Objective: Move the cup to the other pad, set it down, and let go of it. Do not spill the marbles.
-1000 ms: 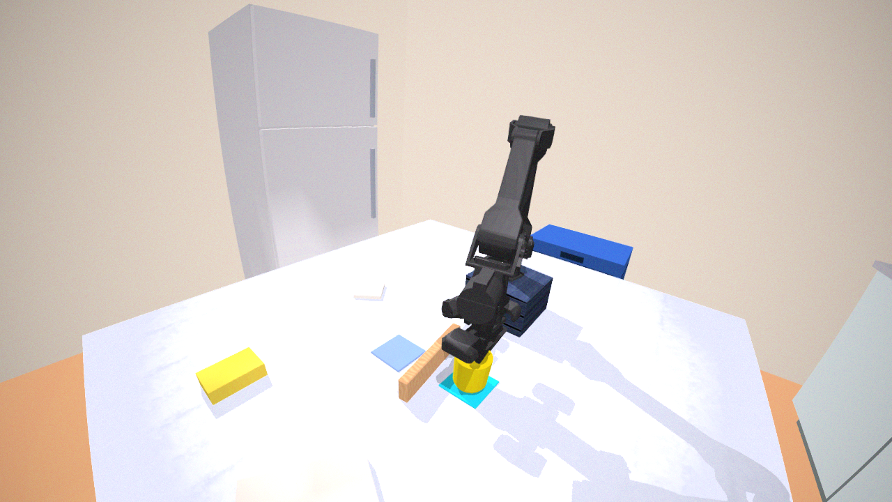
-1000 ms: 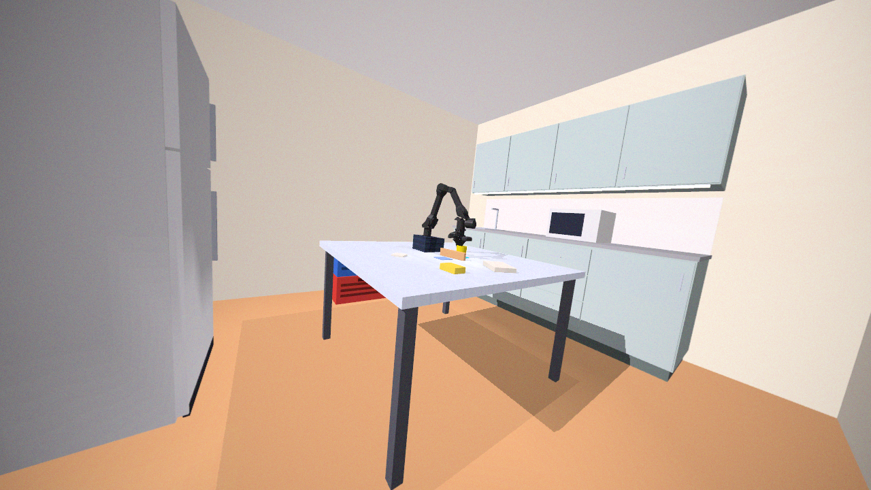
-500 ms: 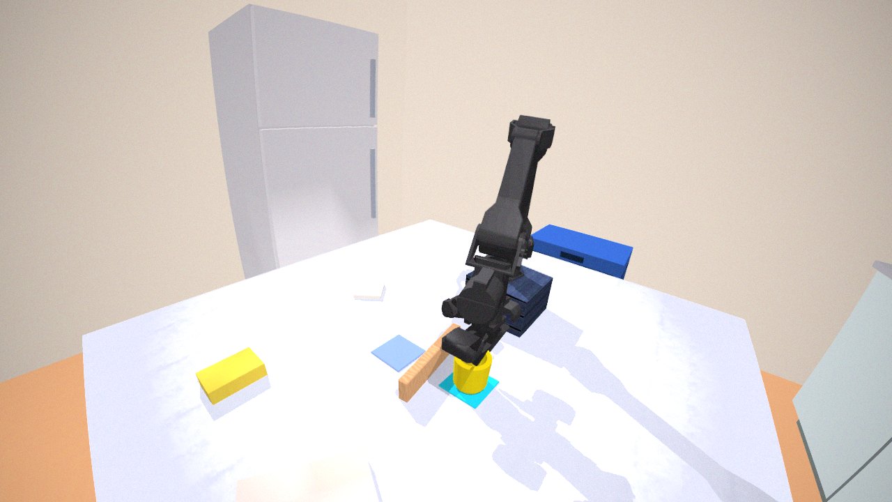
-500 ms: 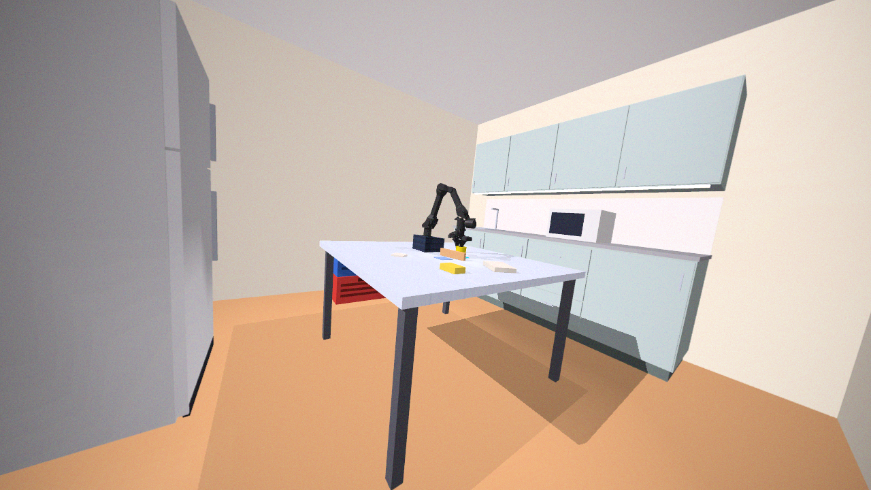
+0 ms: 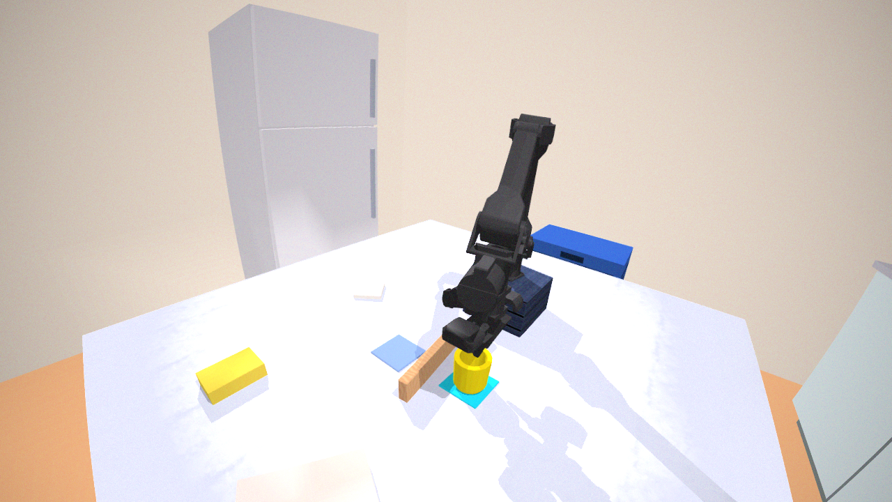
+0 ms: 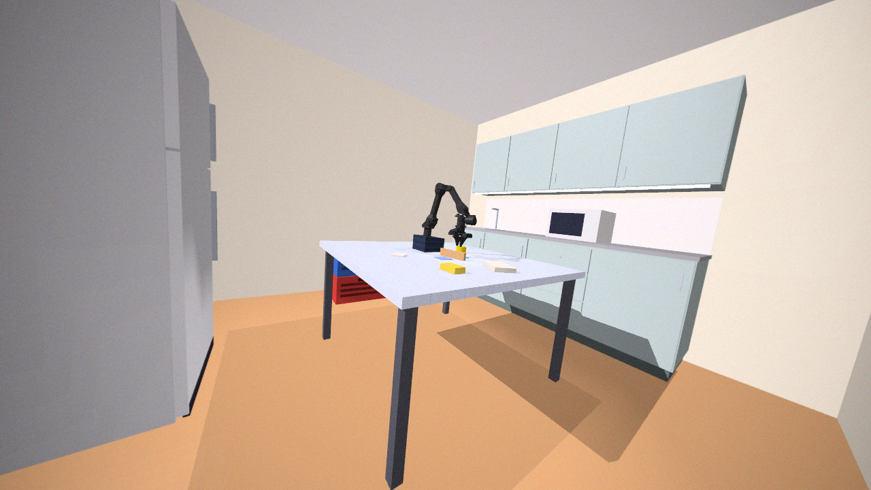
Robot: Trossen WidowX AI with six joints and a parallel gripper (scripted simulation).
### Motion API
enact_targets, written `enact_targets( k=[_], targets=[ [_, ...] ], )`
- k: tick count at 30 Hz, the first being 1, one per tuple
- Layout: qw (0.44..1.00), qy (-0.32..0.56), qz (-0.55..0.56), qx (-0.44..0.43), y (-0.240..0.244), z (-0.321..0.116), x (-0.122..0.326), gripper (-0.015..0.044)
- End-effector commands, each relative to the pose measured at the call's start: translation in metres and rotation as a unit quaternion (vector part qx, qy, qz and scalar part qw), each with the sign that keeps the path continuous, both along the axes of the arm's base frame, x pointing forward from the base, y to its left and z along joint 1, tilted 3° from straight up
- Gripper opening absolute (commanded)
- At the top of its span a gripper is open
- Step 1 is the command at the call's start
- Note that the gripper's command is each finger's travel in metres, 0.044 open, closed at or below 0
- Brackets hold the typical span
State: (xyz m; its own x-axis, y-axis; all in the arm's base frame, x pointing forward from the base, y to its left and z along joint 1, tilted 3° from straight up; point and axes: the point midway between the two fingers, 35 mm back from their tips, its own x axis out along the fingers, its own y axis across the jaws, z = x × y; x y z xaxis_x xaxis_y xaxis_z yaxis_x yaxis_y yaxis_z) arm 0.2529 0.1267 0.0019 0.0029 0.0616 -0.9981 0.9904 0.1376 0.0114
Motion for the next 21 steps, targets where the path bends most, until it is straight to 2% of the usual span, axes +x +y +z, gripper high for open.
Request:
enact_targets(
  k=[1, 14, 21],
  targets=[
    [1.0, -0.001, 0.001, 0.001, 0.0, 0.007, 0.001, 0.0147],
    [1.0, 0.001, 0.001, 0.001, -0.003, 0.026, -0.001, 0.0147],
    [1.0, 0.001, -0.001, -0.001, -0.003, 0.022, -0.001, 0.033]
  ],
)
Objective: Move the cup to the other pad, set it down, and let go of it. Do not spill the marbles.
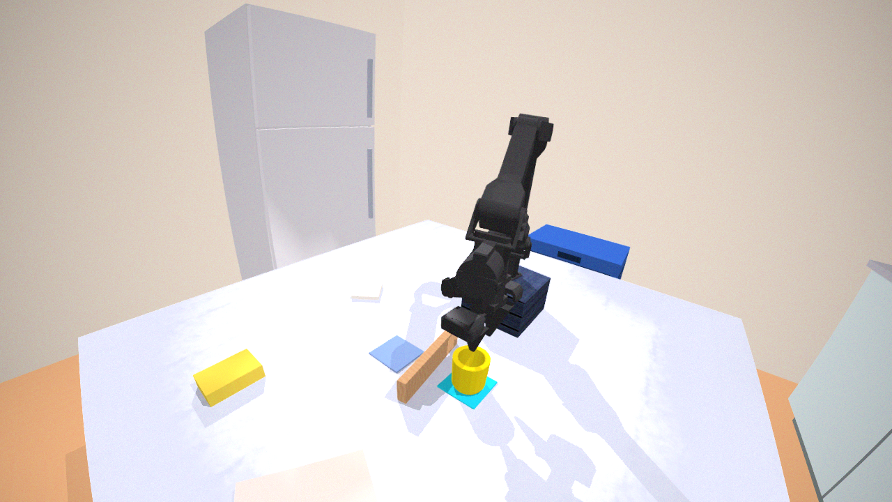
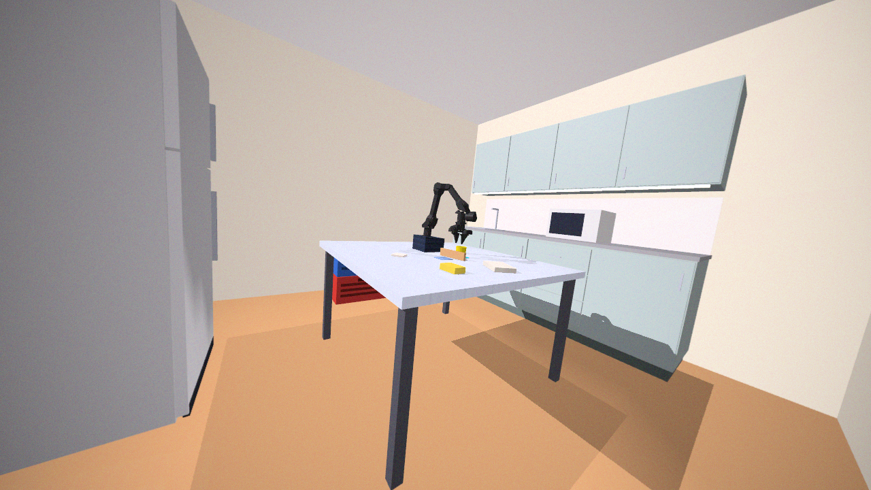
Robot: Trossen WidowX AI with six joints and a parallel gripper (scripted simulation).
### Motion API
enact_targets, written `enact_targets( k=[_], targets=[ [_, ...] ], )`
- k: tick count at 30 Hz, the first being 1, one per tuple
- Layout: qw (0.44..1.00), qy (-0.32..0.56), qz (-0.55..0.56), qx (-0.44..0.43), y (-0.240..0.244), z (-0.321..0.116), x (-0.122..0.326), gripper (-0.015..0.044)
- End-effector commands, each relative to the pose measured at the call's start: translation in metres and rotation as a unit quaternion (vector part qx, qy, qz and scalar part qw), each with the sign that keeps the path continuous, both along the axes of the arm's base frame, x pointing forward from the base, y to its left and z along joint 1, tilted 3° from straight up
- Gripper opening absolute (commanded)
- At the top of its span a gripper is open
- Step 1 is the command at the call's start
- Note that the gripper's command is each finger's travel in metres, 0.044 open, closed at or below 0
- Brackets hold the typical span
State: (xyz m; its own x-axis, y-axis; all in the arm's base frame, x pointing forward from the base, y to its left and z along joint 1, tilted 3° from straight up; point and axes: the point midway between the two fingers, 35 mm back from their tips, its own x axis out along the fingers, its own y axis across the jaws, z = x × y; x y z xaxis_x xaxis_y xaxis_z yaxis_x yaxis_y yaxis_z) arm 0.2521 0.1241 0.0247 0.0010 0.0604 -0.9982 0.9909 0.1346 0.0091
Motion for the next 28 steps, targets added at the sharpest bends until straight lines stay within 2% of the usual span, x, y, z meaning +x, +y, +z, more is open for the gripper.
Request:
enact_targets(
  k=[1, 4, 5, 18, 28],
  targets=[
    [1.0, 0.0, 0.0, 0.0, 0.0, -0.001, 0.0, 0.0357],
    [1.0, 0.0, 0.0, 0.0, 0.0, 0.004, 0.0, 0.0435],
    [1.0, 0.0, 0.0, 0.0, 0.0, 0.006, 0.001, 0.044],
    [1.0, 0.0, 0.002, 0.001, -0.004, 0.062, 0.0, 0.044],
    [1.0, -0.002, 0.0, 0.001, -0.004, 0.06, 0.001, 0.044]
  ],
)
